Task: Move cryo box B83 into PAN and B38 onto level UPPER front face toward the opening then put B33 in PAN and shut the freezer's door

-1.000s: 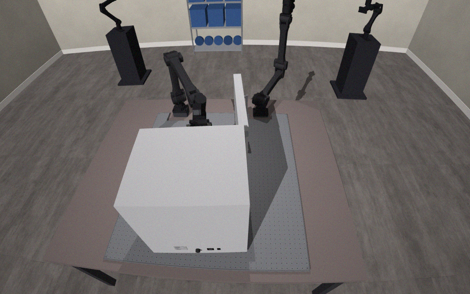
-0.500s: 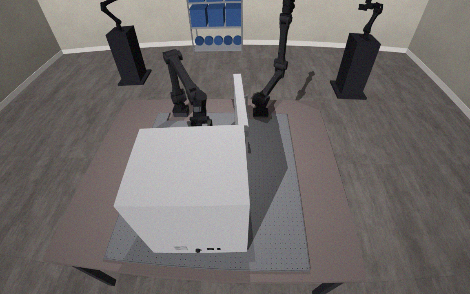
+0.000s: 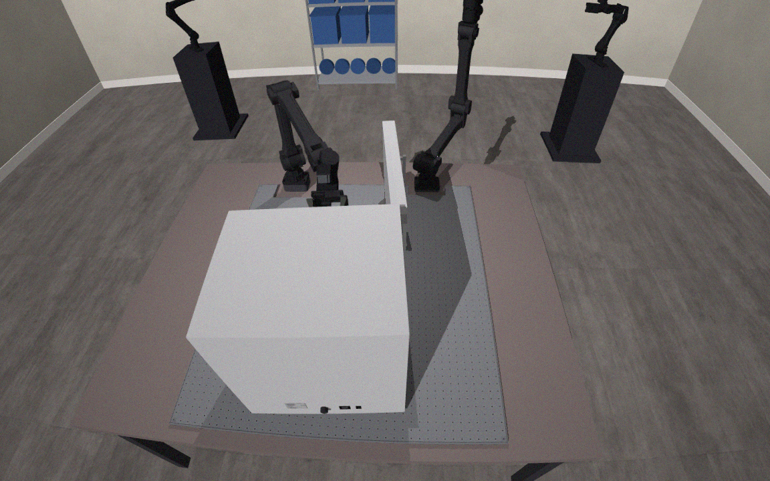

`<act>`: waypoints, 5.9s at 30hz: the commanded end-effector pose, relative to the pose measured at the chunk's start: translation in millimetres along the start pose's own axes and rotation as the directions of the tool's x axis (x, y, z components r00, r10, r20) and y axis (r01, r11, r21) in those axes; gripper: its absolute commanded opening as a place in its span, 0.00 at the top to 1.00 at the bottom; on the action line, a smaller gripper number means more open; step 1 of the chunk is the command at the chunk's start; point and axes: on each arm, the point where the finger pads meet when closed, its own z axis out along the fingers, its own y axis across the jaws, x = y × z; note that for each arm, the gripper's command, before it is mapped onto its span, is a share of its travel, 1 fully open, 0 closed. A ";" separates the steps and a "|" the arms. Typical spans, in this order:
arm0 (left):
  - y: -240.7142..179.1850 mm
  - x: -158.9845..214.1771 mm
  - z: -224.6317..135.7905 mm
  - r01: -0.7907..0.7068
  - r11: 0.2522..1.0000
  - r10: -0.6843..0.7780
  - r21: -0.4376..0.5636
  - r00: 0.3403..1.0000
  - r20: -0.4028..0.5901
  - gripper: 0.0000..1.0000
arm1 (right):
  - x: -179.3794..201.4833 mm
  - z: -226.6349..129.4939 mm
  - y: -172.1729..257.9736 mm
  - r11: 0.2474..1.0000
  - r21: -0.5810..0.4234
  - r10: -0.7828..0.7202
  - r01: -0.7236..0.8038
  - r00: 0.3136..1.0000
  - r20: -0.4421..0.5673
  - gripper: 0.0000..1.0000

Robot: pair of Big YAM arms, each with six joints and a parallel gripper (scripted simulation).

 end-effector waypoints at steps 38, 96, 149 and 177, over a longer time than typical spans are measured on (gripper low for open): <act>0.7 13.5 0.7 0.012 1.000 -0.013 -0.002 0.999 -0.037 1.00 | 28.3 11.6 13.5 1.000 -0.012 0.009 -0.009 1.000 -0.009 0.00; 0.7 13.5 0.7 0.012 1.000 -0.013 -0.002 0.999 -0.037 1.00 | 187.2 76.1 46.1 0.999 -0.026 0.032 -0.033 0.999 -0.027 0.00; 0.7 13.5 0.7 0.012 1.000 -0.013 -0.002 0.999 -0.037 1.00 | 144.5 138.5 36.0 1.000 -0.013 0.024 -0.024 1.000 -0.020 0.00; 0.7 13.5 0.7 0.012 1.000 -0.013 -0.002 0.999 -0.037 1.00 | 168.4 158.4 42.3 1.000 -0.012 0.007 -0.008 0.998 -0.056 0.00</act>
